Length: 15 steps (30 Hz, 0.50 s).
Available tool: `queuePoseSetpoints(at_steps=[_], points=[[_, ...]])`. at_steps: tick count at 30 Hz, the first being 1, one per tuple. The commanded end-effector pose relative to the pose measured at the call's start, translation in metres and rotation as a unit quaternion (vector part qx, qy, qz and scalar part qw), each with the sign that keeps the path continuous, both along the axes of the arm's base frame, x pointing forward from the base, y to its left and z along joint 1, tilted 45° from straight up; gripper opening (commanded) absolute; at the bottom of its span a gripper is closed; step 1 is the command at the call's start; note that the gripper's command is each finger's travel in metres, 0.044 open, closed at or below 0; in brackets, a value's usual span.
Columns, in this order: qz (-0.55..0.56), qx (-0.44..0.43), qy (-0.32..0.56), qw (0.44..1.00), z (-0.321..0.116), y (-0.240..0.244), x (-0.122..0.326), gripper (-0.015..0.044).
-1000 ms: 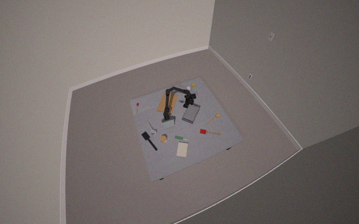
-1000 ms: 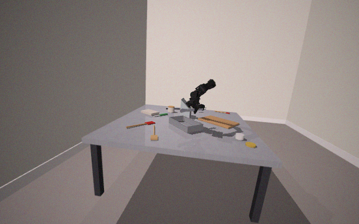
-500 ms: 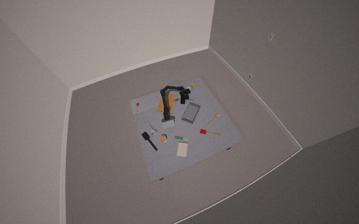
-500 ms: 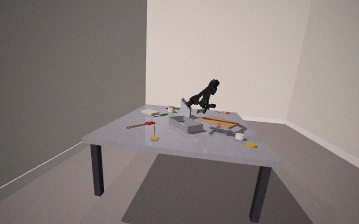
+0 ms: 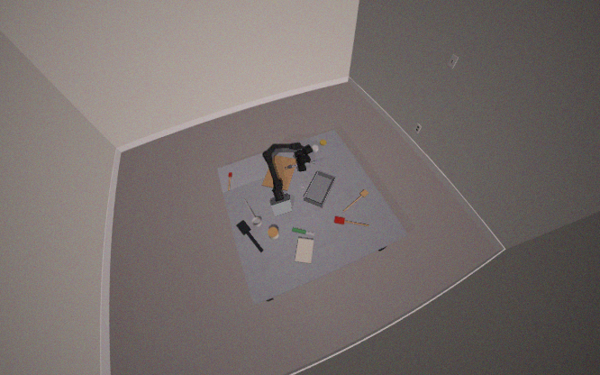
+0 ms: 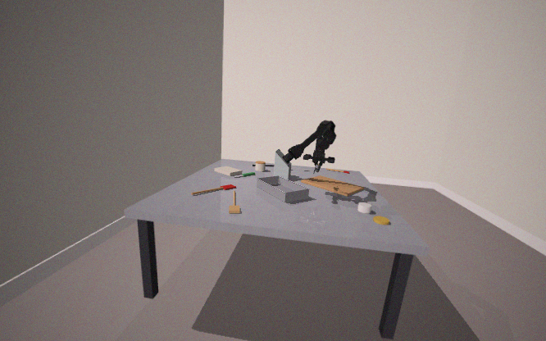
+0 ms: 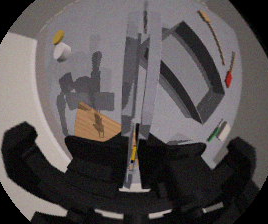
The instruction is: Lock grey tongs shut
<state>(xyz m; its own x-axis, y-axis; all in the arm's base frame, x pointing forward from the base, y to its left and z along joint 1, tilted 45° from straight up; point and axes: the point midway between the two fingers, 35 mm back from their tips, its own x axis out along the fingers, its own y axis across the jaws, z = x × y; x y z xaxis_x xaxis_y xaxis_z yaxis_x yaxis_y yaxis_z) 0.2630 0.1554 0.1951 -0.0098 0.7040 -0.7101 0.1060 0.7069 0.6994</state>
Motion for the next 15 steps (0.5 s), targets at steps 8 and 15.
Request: queuePoseSetpoints(at_steps=[8,15], points=[[0.078,-0.015,-0.073,0.994,0.021,0.030,-0.038,-0.0150],[0.130,-0.019,-0.121,0.984,0.035,0.047,-0.067,-0.0150]])
